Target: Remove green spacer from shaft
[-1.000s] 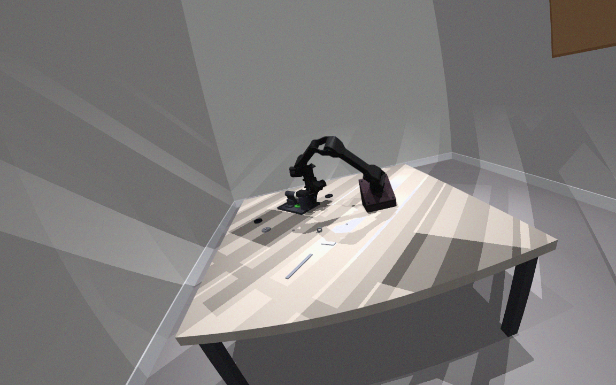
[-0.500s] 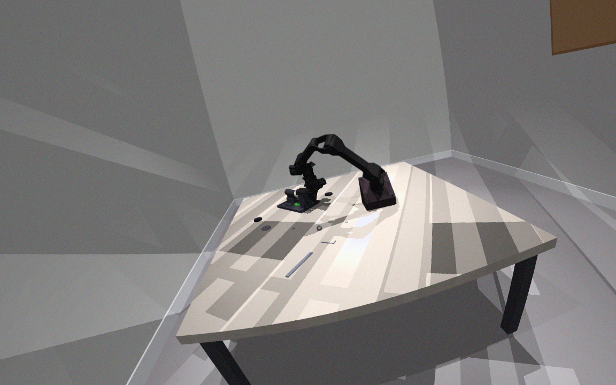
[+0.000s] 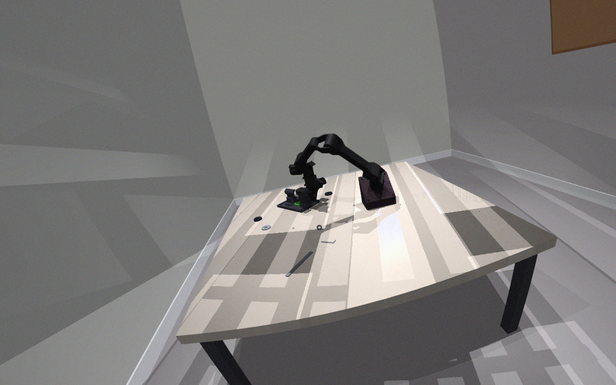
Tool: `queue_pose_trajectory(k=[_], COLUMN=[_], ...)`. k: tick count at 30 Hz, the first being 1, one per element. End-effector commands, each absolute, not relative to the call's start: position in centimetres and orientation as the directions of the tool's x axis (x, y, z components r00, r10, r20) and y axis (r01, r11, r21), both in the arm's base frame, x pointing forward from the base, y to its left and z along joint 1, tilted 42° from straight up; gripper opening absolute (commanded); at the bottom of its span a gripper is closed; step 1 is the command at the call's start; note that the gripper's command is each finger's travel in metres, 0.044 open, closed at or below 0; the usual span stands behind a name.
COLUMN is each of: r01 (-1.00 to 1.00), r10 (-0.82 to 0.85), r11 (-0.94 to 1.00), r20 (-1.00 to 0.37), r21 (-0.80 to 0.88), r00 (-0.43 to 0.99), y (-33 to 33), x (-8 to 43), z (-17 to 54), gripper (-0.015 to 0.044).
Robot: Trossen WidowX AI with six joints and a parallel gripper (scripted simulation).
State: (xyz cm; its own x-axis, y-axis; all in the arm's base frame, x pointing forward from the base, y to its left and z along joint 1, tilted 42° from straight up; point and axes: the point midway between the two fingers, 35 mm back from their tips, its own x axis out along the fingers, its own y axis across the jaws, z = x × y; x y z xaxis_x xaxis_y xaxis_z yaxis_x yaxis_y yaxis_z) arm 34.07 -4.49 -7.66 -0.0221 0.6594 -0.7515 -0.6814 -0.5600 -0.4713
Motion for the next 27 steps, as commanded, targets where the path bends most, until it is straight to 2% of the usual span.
queue_pose_trajectory(k=[1,27], r01=[-0.684,-0.684], r10=[0.657,0.657], r11=[-0.560,-0.560], r20=[-0.754,-0.754], r21=[-0.467,-0.467], r00=[-0.023,-0.023], y=[-4.57,-4.71], x=[34.09,34.28], z=[-7.71,-7.82], gripper=[0.0000,0.0000])
